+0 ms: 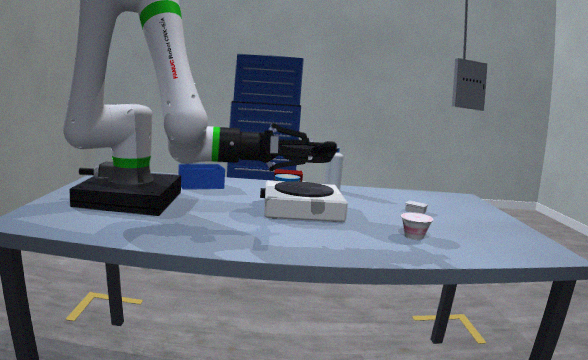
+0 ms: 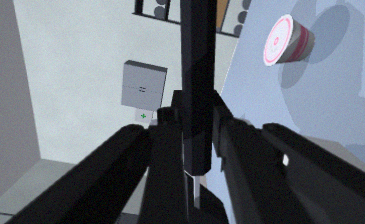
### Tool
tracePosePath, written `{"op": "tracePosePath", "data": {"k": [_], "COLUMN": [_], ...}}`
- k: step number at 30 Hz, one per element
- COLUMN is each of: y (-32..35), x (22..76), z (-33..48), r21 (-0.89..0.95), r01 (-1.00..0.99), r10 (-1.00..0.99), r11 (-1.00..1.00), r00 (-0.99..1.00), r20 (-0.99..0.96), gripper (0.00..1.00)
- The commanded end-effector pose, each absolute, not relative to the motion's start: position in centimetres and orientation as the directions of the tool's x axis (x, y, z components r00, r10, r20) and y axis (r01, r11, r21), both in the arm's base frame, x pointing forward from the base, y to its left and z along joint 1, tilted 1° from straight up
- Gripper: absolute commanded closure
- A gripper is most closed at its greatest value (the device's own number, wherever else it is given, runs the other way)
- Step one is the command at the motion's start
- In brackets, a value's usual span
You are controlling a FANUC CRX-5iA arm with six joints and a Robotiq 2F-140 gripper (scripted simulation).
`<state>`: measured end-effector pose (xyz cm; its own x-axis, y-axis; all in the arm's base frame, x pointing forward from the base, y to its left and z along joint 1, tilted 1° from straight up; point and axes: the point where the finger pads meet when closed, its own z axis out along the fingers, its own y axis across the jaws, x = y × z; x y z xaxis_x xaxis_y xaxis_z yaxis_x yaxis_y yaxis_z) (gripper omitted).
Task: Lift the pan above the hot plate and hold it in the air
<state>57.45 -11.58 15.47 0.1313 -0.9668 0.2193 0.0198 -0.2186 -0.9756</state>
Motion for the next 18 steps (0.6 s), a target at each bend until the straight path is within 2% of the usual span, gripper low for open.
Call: {"op": "tracePosePath", "data": {"k": [1,18], "y": [-11.6,-11.6], "x": [57.5,57.5], "z": [16.0,18.4], "r21": [-0.976,-0.976], "r01": [0.021,0.021], "r10": [-0.967,-0.967], "r11": [-0.219,-0.219], "r00": [0.131,0.131], "r20": [0.22,0.22], "gripper": [0.9,0.9]}}
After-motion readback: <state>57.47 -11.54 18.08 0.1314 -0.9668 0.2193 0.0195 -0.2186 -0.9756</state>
